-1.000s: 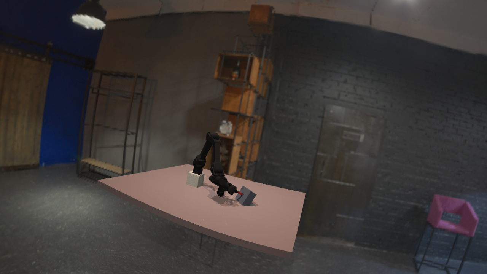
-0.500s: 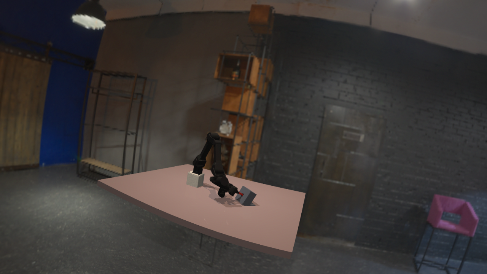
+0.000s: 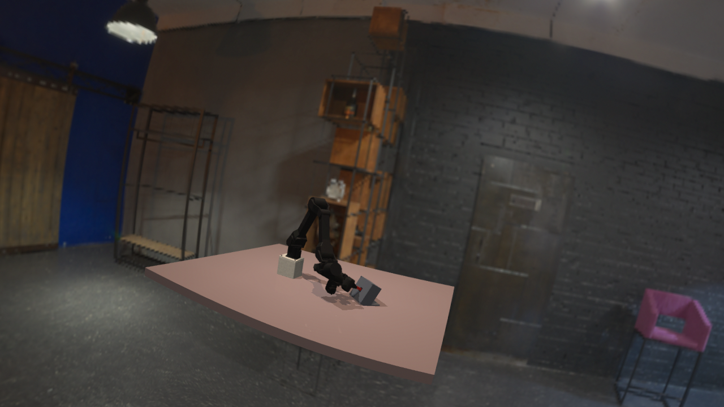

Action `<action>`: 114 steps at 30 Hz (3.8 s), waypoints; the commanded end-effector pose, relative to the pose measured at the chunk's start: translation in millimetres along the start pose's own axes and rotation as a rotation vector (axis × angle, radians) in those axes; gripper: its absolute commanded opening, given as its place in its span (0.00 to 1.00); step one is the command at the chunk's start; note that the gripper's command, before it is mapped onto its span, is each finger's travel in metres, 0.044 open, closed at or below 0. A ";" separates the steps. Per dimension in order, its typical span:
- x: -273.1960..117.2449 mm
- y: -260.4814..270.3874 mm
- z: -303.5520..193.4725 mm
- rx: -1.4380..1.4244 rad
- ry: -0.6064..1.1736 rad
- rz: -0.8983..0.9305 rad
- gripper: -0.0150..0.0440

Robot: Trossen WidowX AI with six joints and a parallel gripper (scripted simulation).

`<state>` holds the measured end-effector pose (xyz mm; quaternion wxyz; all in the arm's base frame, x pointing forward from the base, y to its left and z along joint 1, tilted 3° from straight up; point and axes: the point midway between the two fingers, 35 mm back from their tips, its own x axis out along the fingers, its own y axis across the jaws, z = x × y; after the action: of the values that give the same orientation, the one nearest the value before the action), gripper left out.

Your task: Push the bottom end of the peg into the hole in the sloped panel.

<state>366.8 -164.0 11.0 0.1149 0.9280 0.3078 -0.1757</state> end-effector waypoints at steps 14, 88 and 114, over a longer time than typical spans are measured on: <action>11.8 -1.6 0.7 0.008 -0.003 -0.002 0.25; -42.1 3.3 9.9 0.009 -0.026 -0.007 1.00; -75.0 1.7 12.9 0.016 -0.020 -0.007 1.00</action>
<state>311.9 -205.4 26.4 0.1075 0.9250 0.3099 -0.1917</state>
